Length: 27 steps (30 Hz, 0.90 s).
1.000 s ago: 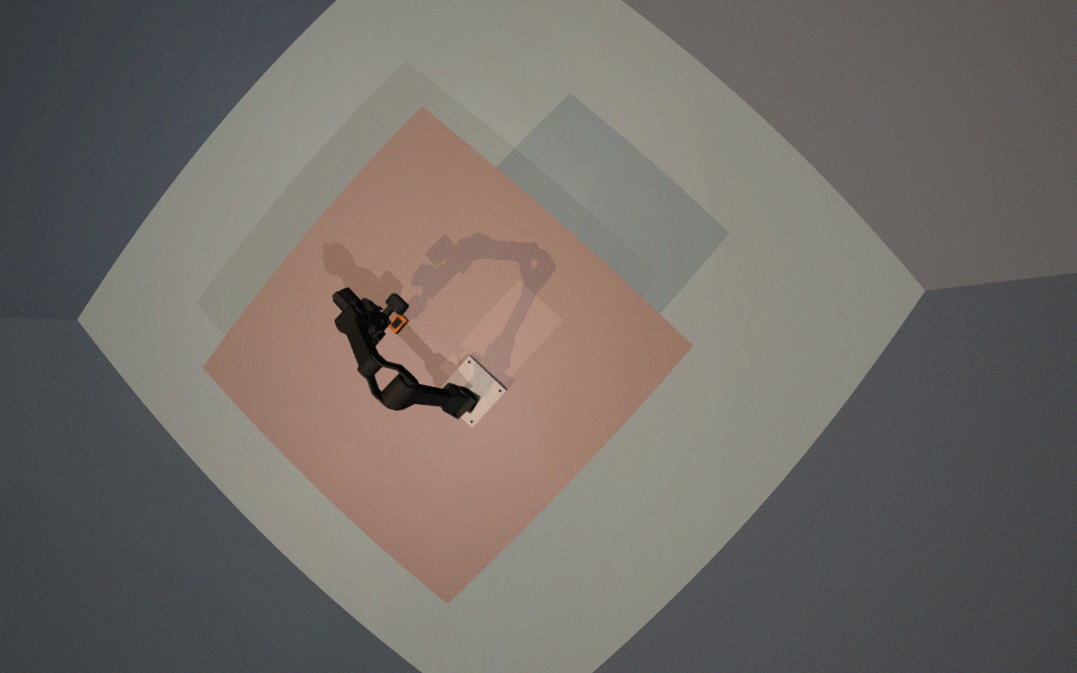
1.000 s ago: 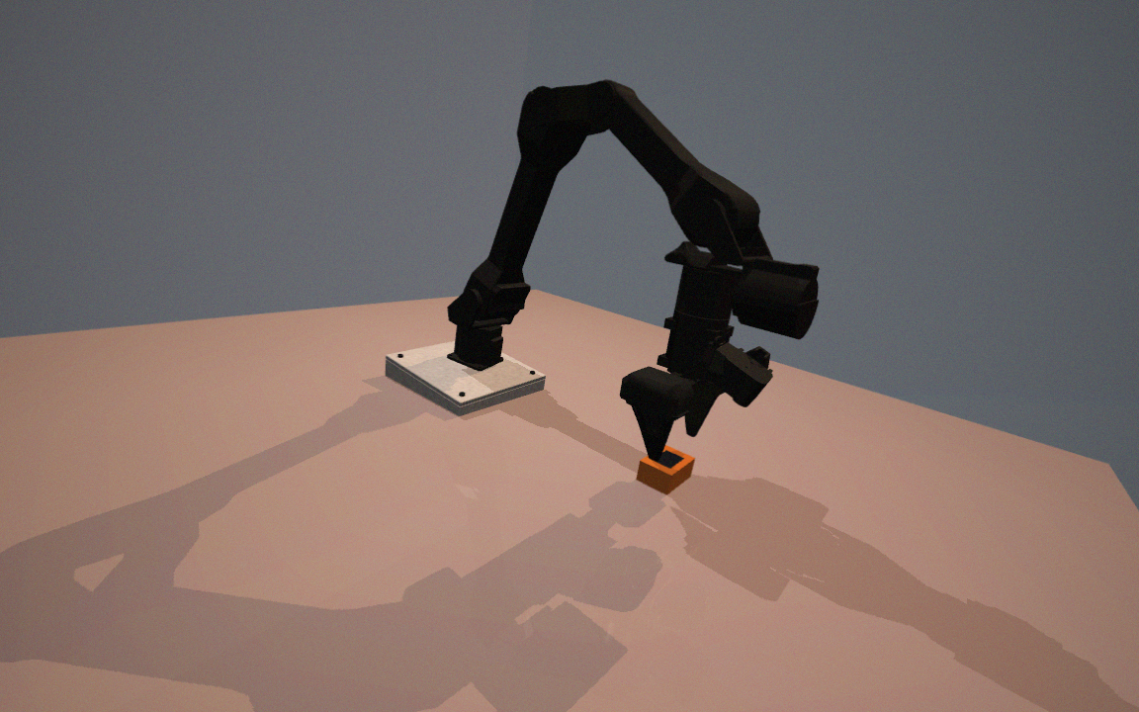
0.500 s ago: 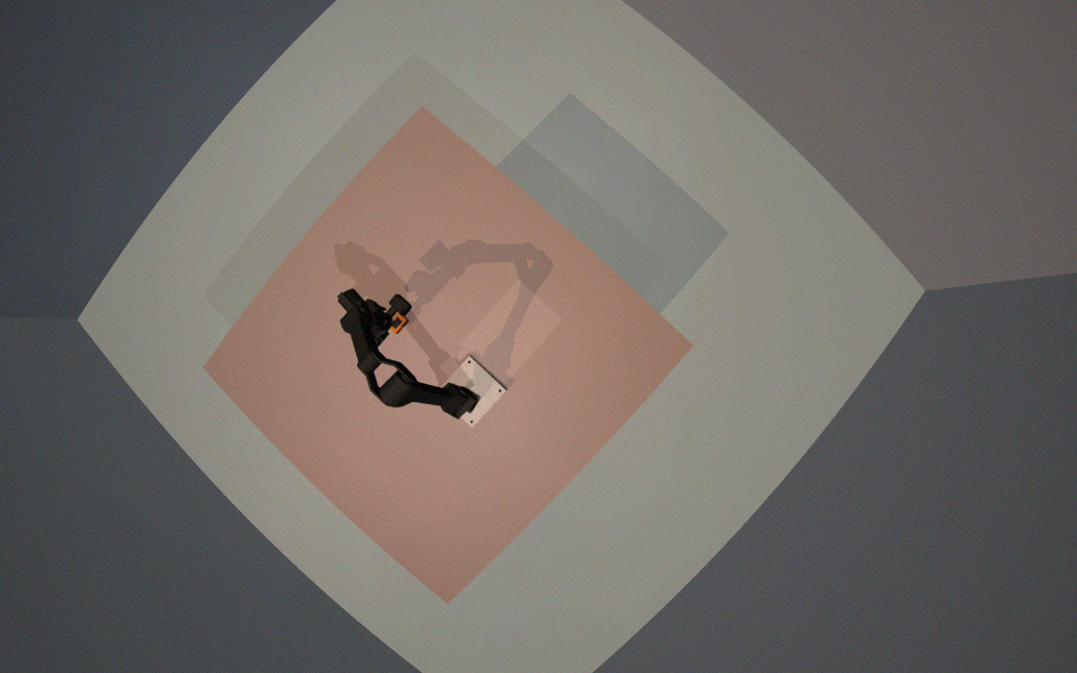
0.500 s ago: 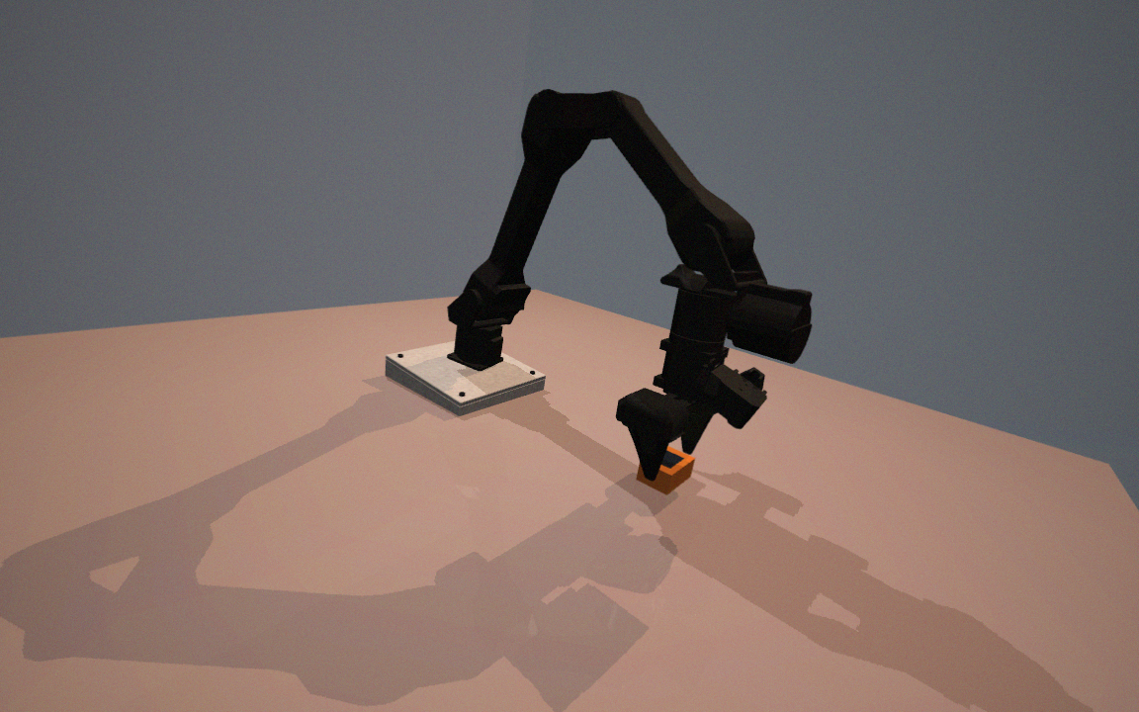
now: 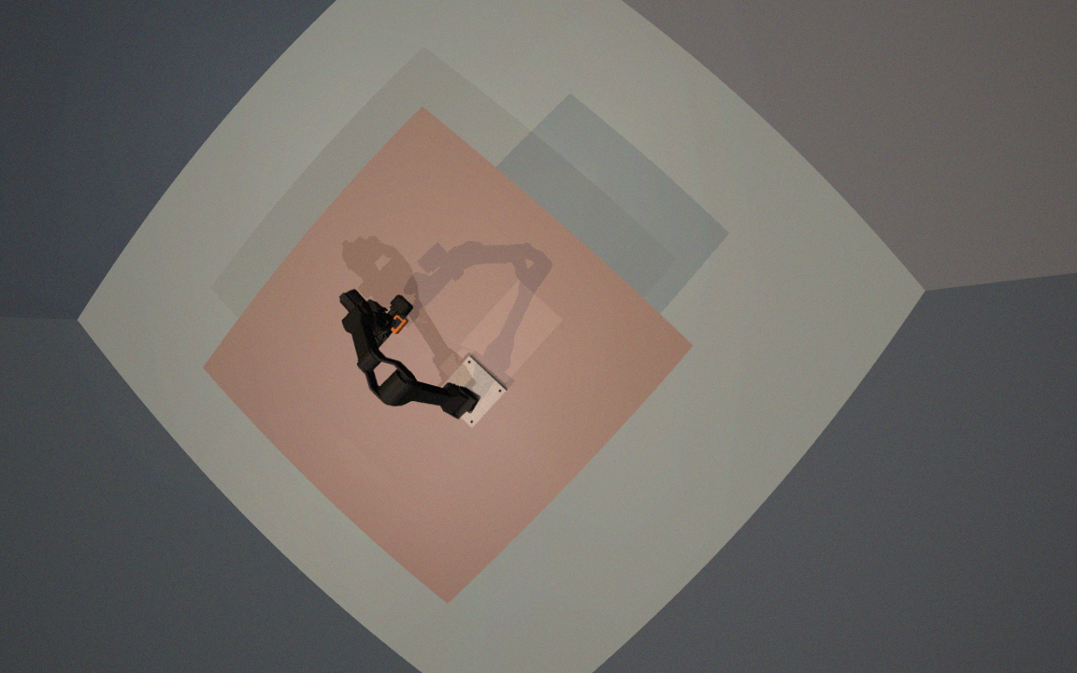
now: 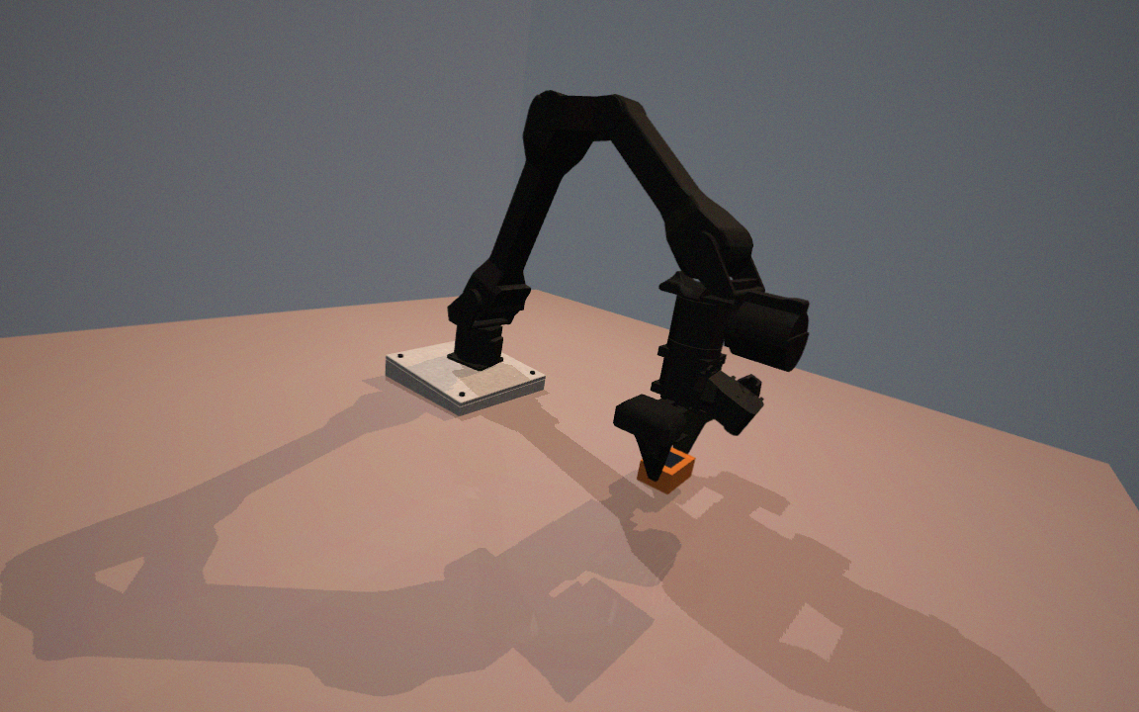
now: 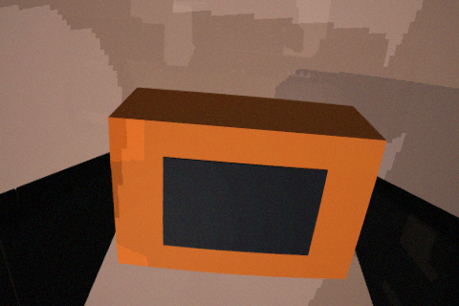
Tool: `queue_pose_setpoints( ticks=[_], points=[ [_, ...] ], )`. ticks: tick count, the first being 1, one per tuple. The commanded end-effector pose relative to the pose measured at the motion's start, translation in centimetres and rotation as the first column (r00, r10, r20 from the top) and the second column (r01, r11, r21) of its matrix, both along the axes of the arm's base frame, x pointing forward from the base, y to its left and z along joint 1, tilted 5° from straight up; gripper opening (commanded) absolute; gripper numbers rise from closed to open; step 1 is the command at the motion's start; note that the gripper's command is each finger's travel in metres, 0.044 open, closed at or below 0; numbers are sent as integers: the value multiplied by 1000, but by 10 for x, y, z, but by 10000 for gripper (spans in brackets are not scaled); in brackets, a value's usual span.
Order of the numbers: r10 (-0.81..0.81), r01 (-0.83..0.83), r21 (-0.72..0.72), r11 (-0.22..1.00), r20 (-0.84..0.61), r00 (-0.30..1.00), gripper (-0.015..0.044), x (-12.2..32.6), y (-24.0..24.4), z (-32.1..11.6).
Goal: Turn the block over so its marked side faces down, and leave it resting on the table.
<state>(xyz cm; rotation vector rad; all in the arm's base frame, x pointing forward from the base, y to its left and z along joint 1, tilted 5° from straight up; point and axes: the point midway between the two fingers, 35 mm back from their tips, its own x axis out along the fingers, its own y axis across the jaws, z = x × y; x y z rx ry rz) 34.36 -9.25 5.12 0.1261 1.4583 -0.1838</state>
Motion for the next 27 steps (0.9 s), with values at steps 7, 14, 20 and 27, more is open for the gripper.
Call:
queue_pose_setpoints(
  ticks=[7,14,20,27],
  points=[
    [1,-1,-1,1000,-2,1000,209,0,0,-1],
    [1,-1,-1,1000,-2,1000,162,0,0,-1],
    [1,-1,-1,1000,-2,1000,5,-3,1,27],
    [1,-1,-5,1000,21,1000,0,-3,1,28]
  ],
)
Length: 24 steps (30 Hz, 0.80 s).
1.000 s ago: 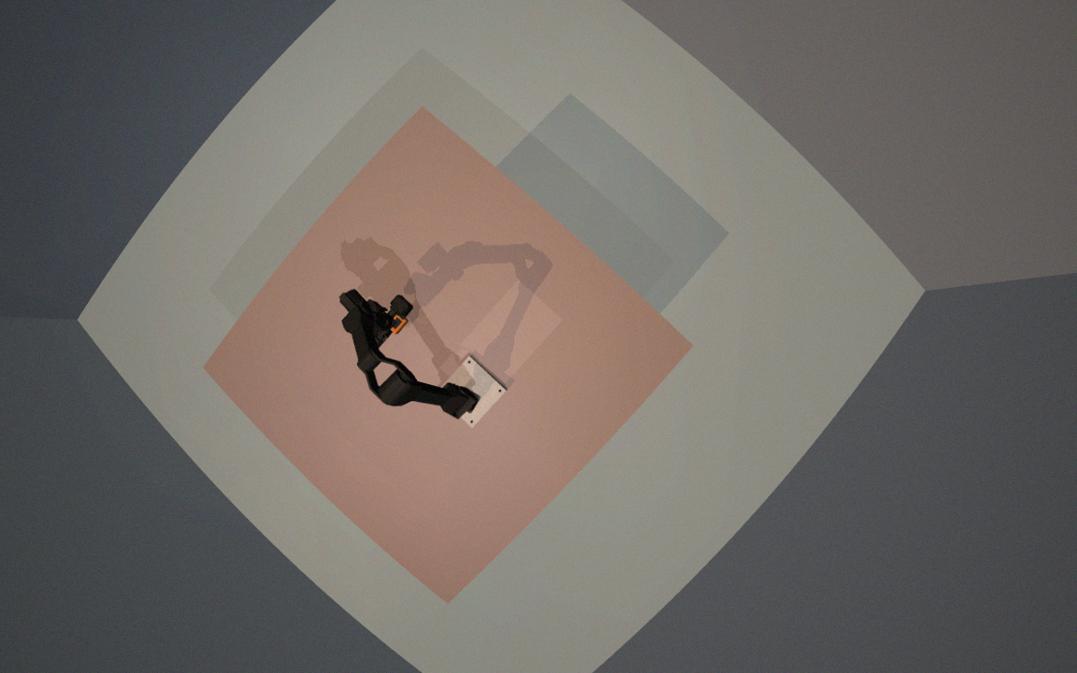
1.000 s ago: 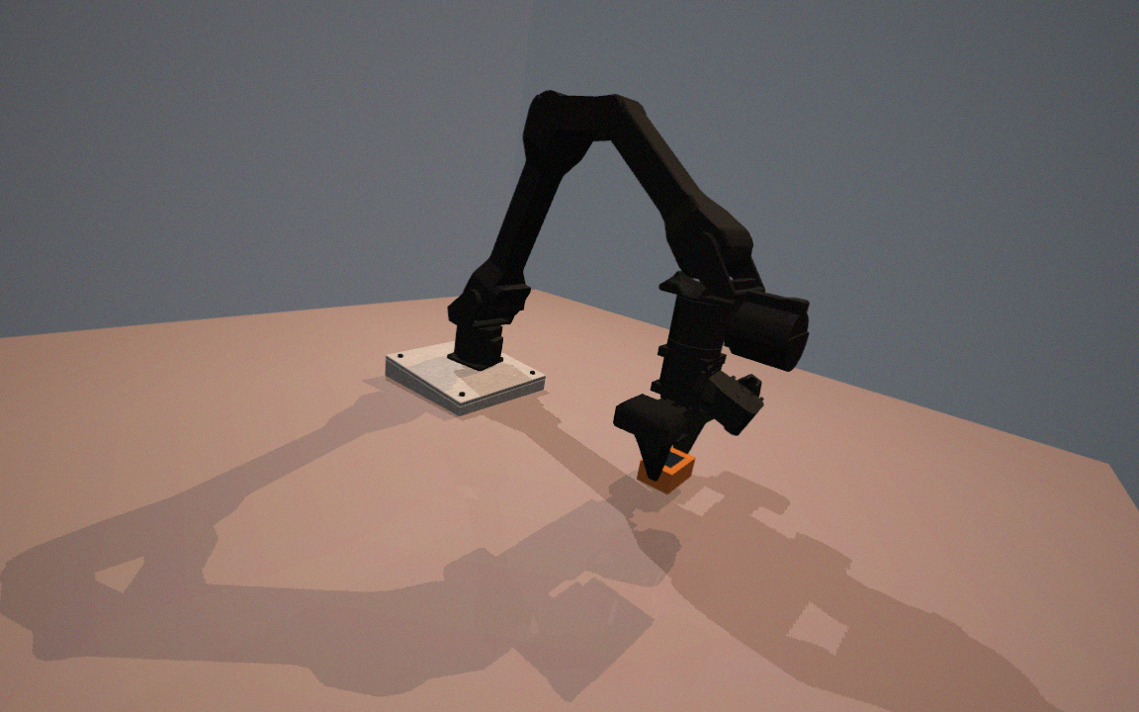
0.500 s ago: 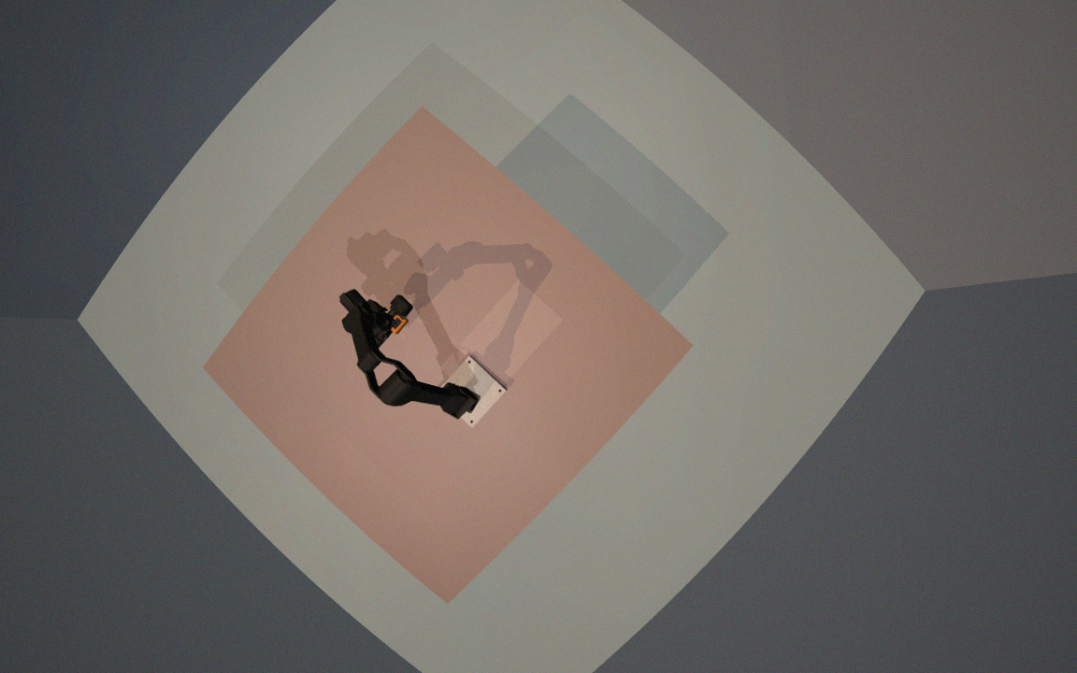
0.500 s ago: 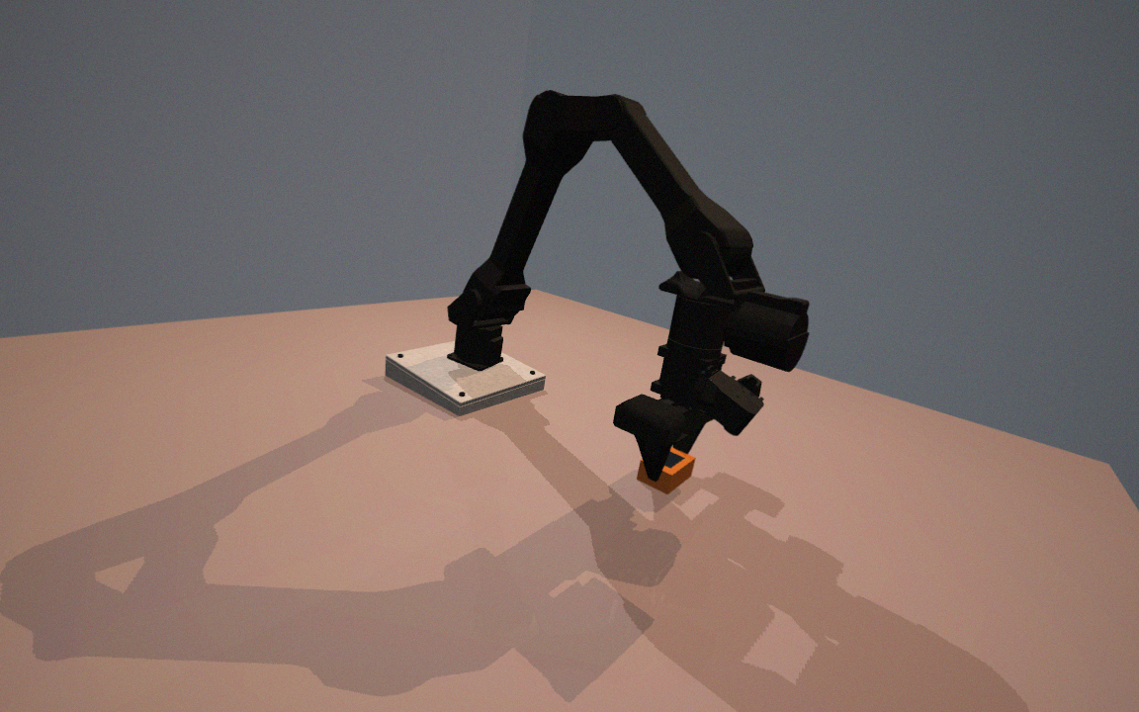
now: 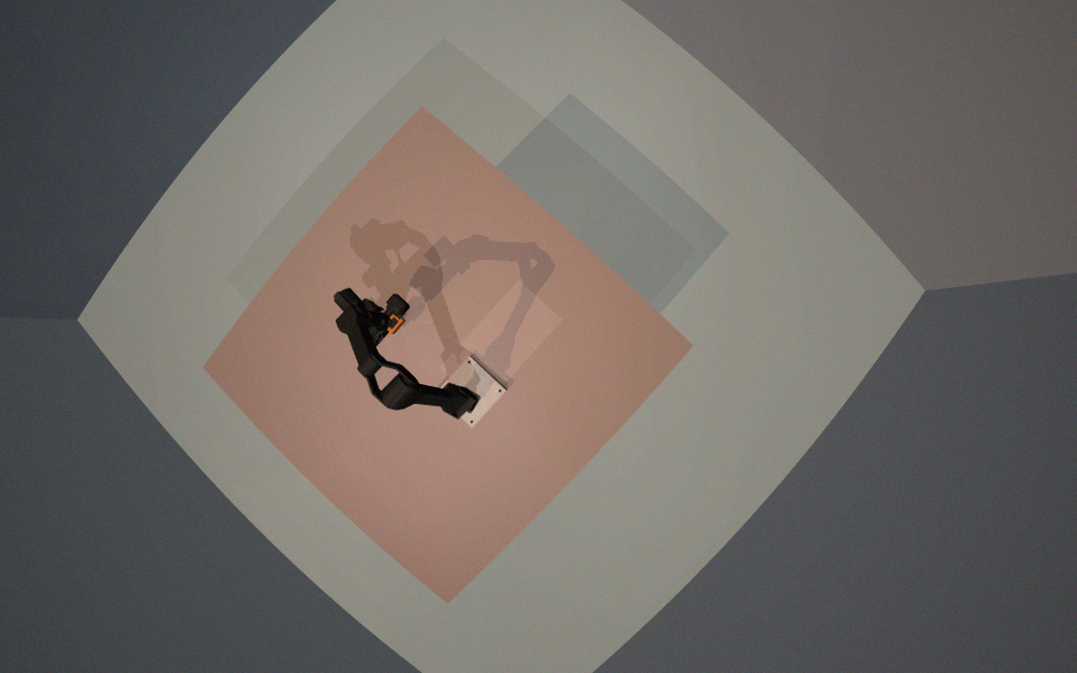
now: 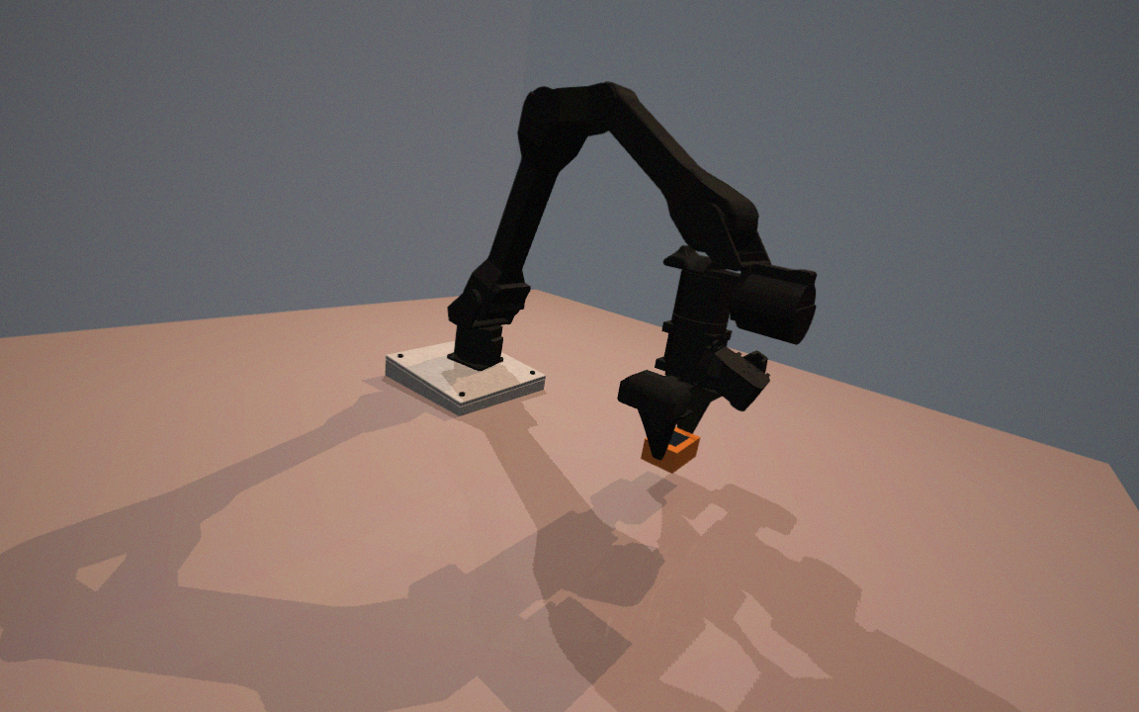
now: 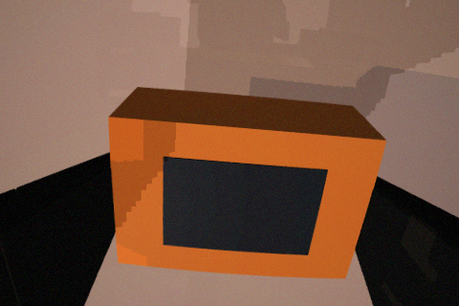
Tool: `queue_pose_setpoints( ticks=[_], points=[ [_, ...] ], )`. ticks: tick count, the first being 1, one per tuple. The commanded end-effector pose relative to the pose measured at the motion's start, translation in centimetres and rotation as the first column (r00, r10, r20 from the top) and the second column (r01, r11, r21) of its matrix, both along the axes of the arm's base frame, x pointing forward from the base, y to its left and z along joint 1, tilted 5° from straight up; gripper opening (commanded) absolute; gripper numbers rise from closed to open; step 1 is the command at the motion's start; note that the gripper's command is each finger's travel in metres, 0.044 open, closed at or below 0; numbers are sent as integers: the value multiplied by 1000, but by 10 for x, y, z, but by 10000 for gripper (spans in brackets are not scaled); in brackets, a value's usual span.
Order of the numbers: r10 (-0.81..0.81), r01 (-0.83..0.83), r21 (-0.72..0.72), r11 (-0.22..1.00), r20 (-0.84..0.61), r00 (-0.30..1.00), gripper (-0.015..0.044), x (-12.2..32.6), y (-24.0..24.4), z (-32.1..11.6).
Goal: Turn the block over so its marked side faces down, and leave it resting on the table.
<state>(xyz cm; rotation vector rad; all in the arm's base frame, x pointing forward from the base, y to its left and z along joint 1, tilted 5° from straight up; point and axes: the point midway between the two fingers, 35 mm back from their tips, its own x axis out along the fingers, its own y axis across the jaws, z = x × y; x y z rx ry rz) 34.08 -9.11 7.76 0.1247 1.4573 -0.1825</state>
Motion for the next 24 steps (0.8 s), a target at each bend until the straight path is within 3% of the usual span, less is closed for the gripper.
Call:
queue_pose_setpoints(
  ticks=[1,24],
  points=[
    [0,1,-8,1000,36,999,0,1,0,1],
    [23,8,-77,997,383,923,0,1,-1,-7]
  ],
)
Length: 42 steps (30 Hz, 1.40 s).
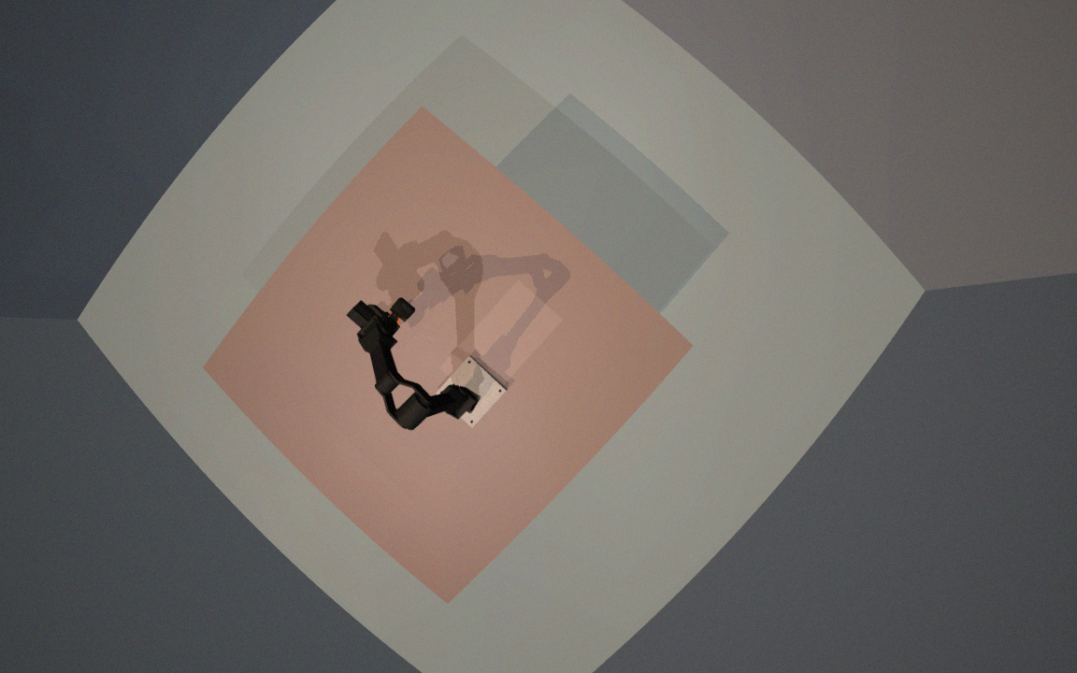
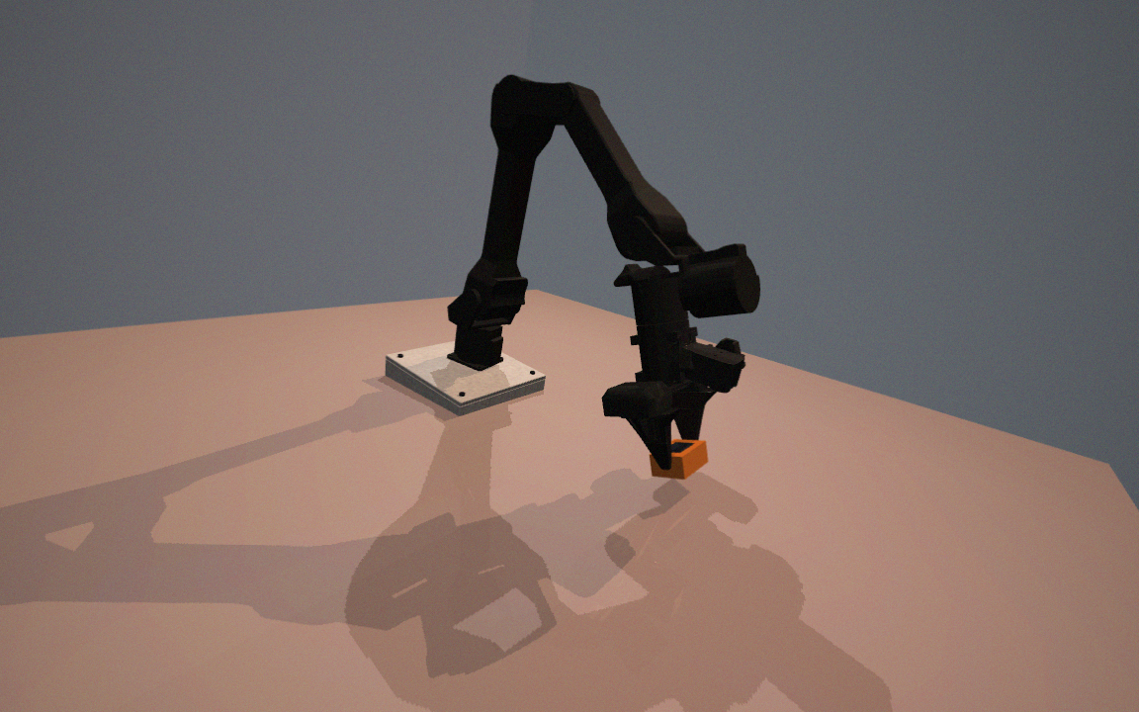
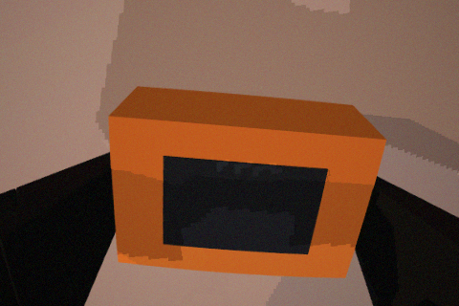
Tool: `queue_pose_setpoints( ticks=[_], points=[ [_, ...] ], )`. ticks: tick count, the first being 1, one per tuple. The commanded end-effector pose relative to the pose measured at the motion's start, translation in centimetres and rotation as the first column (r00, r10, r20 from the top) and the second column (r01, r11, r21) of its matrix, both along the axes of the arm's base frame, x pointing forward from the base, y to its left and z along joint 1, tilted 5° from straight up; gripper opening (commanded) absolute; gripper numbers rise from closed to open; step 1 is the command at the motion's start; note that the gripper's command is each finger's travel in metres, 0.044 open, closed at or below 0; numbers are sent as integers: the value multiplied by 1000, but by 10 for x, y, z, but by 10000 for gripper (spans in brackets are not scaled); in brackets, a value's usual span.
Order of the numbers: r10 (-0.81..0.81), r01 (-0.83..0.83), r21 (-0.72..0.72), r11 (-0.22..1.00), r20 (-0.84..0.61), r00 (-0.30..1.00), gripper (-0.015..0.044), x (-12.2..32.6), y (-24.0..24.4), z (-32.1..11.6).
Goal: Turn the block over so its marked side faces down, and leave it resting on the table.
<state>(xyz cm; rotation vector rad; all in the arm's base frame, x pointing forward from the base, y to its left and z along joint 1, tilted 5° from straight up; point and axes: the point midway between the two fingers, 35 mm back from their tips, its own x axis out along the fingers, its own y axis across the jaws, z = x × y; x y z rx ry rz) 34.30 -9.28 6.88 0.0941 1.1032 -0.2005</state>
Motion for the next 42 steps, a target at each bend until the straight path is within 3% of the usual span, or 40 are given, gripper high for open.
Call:
queue_pose_setpoints(
  ticks=[1,16,42],
  points=[
    [8,-8,-13,1000,61,998,0,-2,1,1],
    [20,-8,-52,999,223,975,0,-8,2,3],
    [49,15,-116,993,534,844,0,13,-4,-35]
  ],
)
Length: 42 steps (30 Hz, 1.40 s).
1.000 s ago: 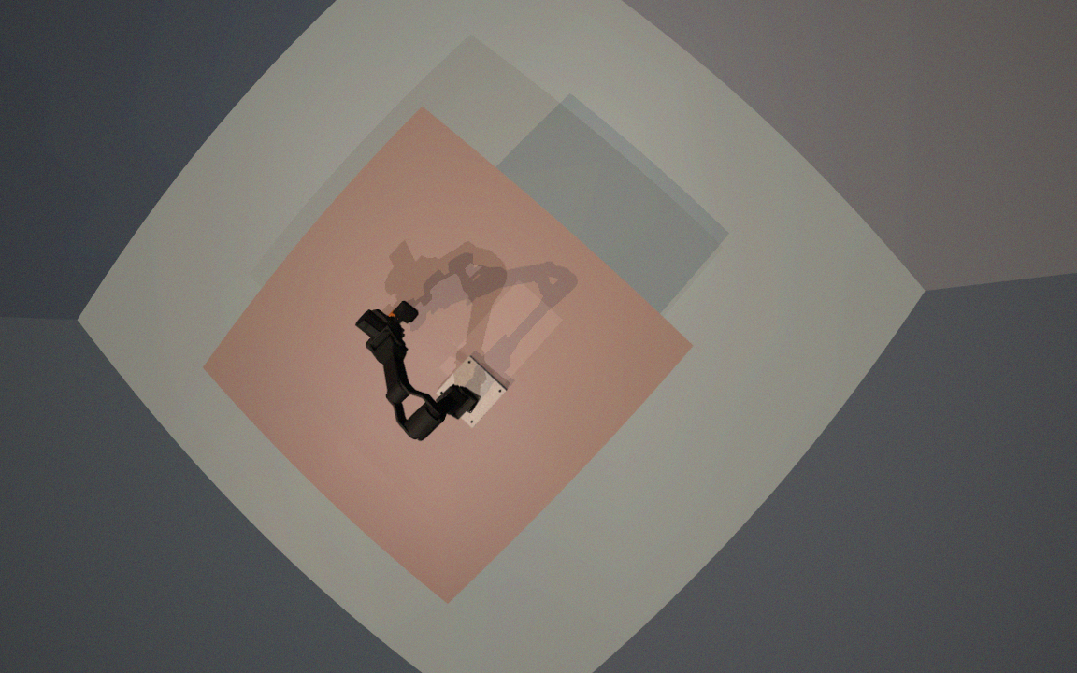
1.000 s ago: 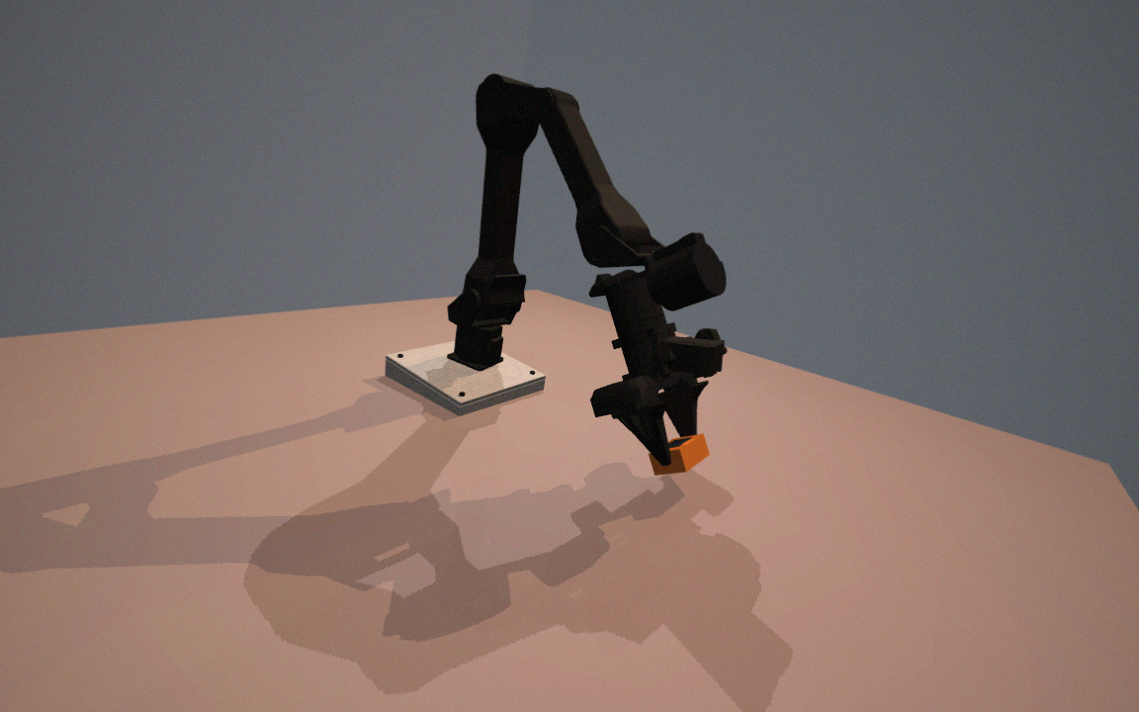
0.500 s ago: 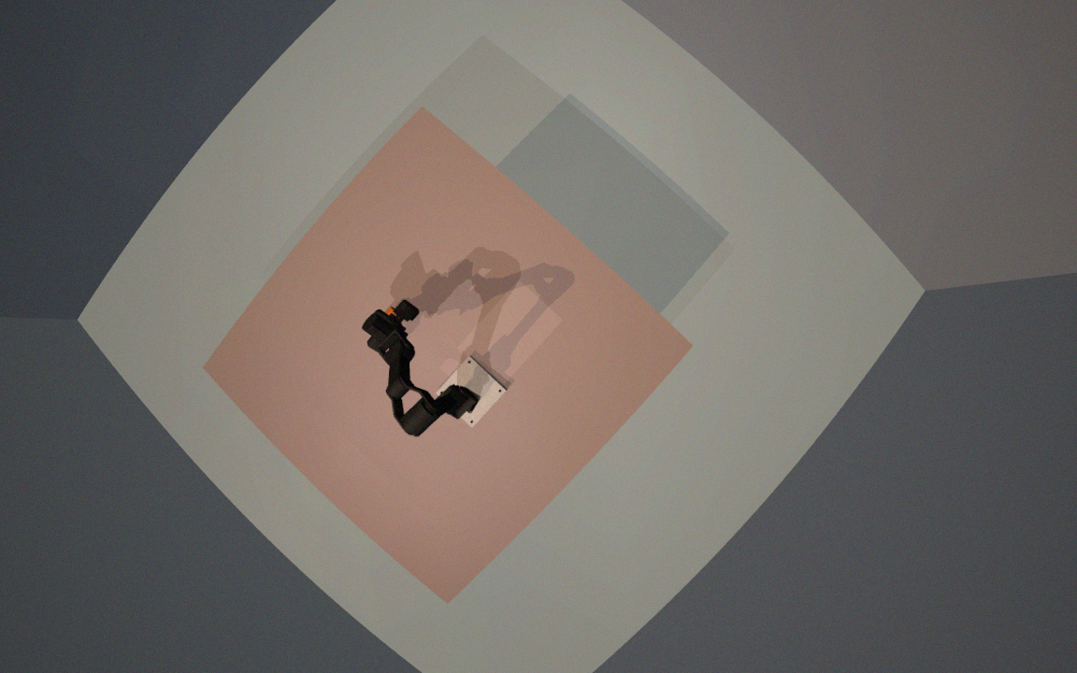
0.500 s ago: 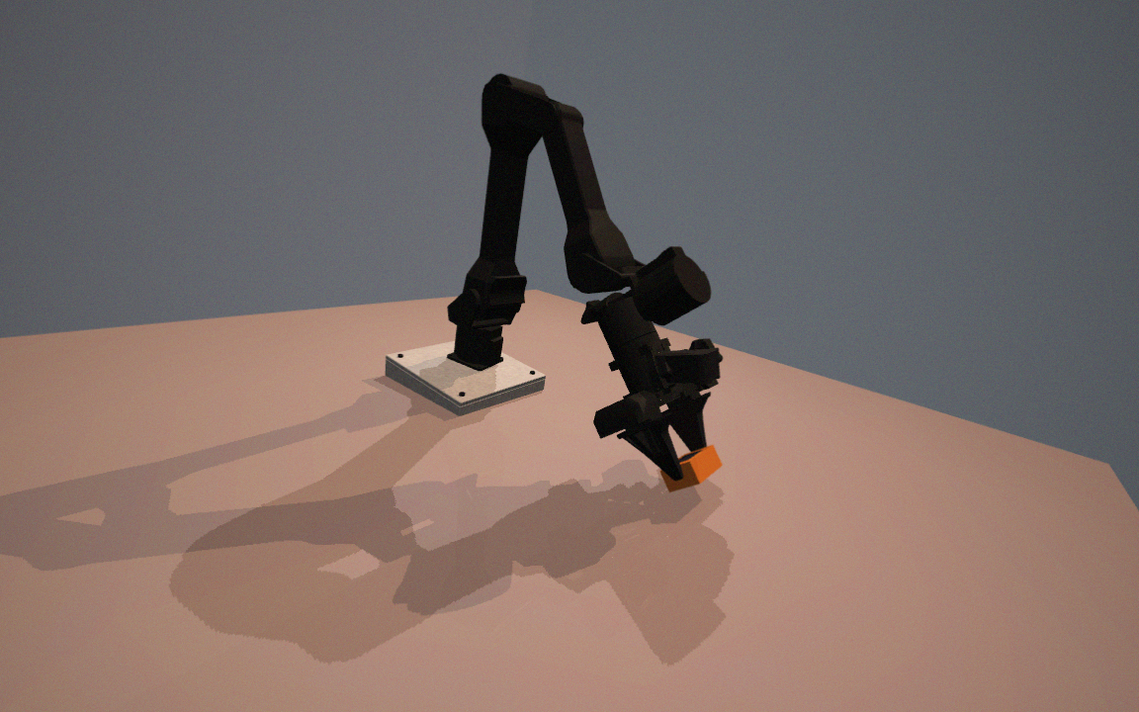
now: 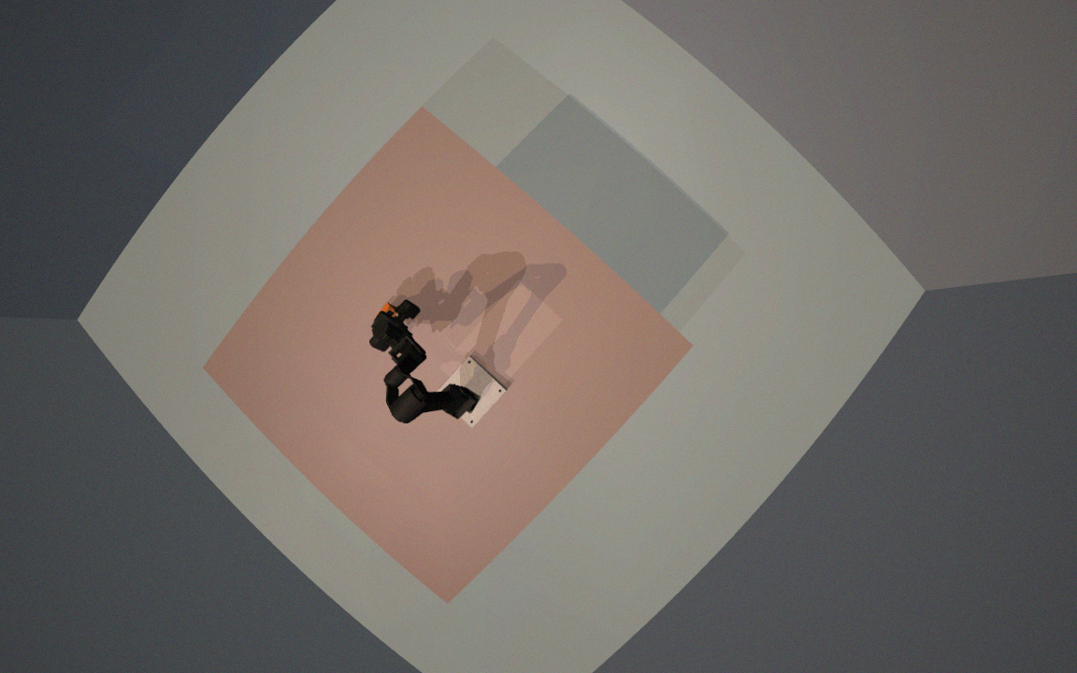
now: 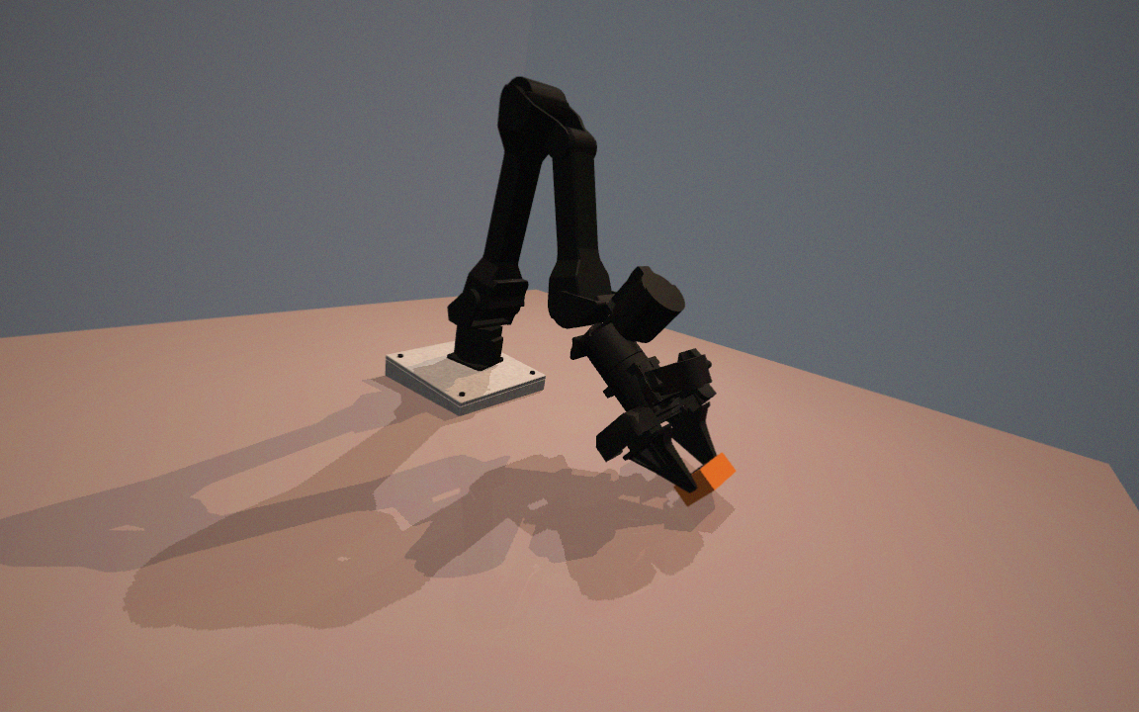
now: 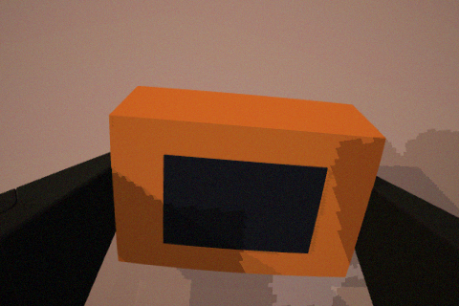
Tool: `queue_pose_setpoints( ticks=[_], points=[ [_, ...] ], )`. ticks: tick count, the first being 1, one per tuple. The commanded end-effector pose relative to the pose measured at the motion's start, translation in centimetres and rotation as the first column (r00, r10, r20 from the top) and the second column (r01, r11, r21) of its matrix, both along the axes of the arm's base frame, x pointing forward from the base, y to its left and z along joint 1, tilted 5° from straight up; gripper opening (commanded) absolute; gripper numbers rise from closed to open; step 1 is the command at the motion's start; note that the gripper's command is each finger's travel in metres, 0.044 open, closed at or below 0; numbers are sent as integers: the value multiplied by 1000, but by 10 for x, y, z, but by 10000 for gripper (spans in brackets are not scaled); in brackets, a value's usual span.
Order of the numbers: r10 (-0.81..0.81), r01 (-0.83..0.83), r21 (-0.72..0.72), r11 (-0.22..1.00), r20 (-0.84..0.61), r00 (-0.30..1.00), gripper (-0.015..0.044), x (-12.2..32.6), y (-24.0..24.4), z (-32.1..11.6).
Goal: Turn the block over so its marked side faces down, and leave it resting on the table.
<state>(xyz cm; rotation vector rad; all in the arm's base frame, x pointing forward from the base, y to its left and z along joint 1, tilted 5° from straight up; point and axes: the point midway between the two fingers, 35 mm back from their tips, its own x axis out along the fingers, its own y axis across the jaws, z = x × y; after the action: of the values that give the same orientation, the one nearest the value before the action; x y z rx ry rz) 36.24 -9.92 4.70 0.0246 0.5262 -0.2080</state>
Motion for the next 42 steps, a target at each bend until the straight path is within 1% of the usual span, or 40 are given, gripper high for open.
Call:
queue_pose_setpoints(
  ticks=[1,18,24,37,42],
  points=[
    [1,-1,5,1000,13,1000,0,-7,2,-13],
    [15,-6,-44,999,221,975,0,-27,8,-7],
    [18,-5,-51,999,249,968,0,-28,8,-4],
    [18,-5,-51,999,249,968,0,-28,8,-4],
    [18,-5,-51,999,249,968,131,-28,8,-4]
  ],
)
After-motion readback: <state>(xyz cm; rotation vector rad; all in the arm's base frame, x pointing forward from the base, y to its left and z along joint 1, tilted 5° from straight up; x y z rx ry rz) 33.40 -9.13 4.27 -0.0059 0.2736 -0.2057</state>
